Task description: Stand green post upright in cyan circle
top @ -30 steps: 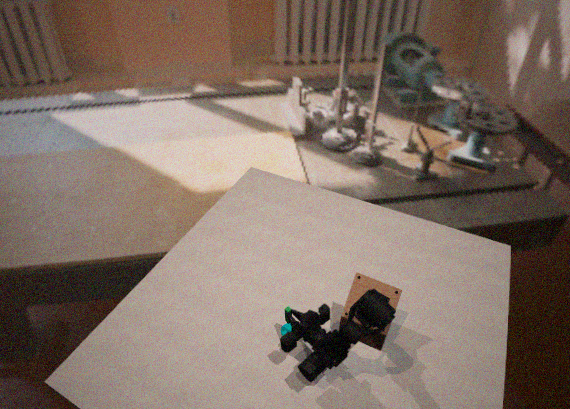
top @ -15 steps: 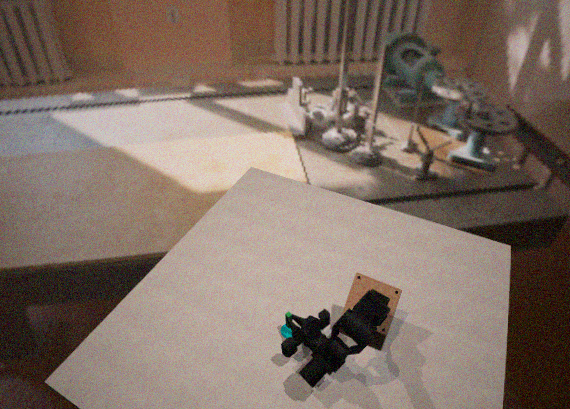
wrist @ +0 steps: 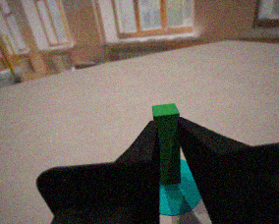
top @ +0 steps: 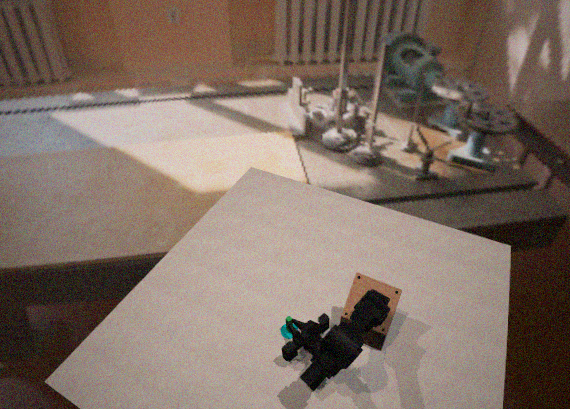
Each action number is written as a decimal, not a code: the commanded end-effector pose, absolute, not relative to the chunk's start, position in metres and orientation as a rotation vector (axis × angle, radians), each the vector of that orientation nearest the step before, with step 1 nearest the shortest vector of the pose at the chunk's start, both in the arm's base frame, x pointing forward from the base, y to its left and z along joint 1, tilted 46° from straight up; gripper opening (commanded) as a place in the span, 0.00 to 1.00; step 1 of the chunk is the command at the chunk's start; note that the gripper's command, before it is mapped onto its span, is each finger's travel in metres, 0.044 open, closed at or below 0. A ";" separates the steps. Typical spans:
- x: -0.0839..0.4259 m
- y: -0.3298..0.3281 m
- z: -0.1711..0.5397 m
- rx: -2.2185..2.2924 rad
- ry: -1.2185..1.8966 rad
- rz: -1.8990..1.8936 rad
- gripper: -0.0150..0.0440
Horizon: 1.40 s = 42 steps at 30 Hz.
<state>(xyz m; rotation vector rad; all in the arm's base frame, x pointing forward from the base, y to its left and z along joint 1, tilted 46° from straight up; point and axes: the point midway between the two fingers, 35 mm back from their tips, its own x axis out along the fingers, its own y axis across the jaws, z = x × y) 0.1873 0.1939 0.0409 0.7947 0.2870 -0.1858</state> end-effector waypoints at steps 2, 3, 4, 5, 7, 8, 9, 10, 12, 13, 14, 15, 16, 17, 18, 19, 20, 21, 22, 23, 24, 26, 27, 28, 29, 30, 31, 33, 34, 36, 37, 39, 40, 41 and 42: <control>0.188 0.198 0.037 0.800 0.284 -0.186 0.29; 0.188 0.198 0.037 0.800 0.284 -0.186 0.29; 0.188 0.198 0.037 0.800 0.284 -0.186 0.29; 0.188 0.198 0.037 0.800 0.284 -0.186 0.29; 0.188 0.198 0.037 0.800 0.284 -0.186 0.29; 0.188 0.198 0.037 0.800 0.284 -0.186 0.29; 0.188 0.198 0.037 0.800 0.284 -0.186 0.29; 0.188 0.198 0.037 0.800 0.284 -0.186 0.29; 0.188 0.198 0.037 0.800 0.284 -0.186 0.34; 0.188 0.198 0.037 0.800 0.284 -0.186 0.38; 0.188 0.198 0.037 0.800 0.284 -0.186 0.43; 0.188 0.198 0.037 0.800 0.284 -0.186 0.47; 0.188 0.198 0.037 0.800 0.284 -0.186 0.51; 0.188 0.198 0.037 0.800 0.284 -0.186 0.56; 0.188 0.198 0.037 0.800 0.284 -0.186 0.60; 0.188 0.198 0.037 0.800 0.284 -0.186 0.65; 0.188 0.198 0.037 0.800 0.284 -0.186 0.69; 0.188 0.198 0.037 0.800 0.284 -0.186 0.74; 0.188 0.198 0.037 0.800 0.284 -0.186 0.78; 0.188 0.198 0.037 0.800 0.284 -0.186 0.83; 0.188 0.198 0.037 0.800 0.284 -0.186 0.87; 0.188 0.198 0.037 0.800 0.284 -0.186 0.93; 0.188 0.198 0.038 0.800 0.284 -0.186 0.93; 0.188 0.197 0.039 0.800 0.284 -0.186 0.93; 0.188 0.195 0.042 0.801 0.285 -0.187 0.93; 0.189 0.193 0.045 0.801 0.285 -0.187 0.93; 0.189 0.191 0.048 0.802 0.285 -0.188 0.93; 0.190 0.187 0.054 0.803 0.286 -0.188 0.93; 0.191 0.184 0.057 0.803 0.286 -0.189 0.93; 0.192 0.180 0.063 0.804 0.286 -0.189 0.93; 0.192 0.177 0.066 0.805 0.286 -0.189 0.93; 0.193 0.172 0.071 0.806 0.286 -0.189 0.93; 0.193 0.170 0.073 0.806 0.285 -0.189 0.93; 0.193 0.167 0.076 0.806 0.285 -0.189 0.93; 0.193 0.165 0.078 0.807 0.285 -0.189 0.93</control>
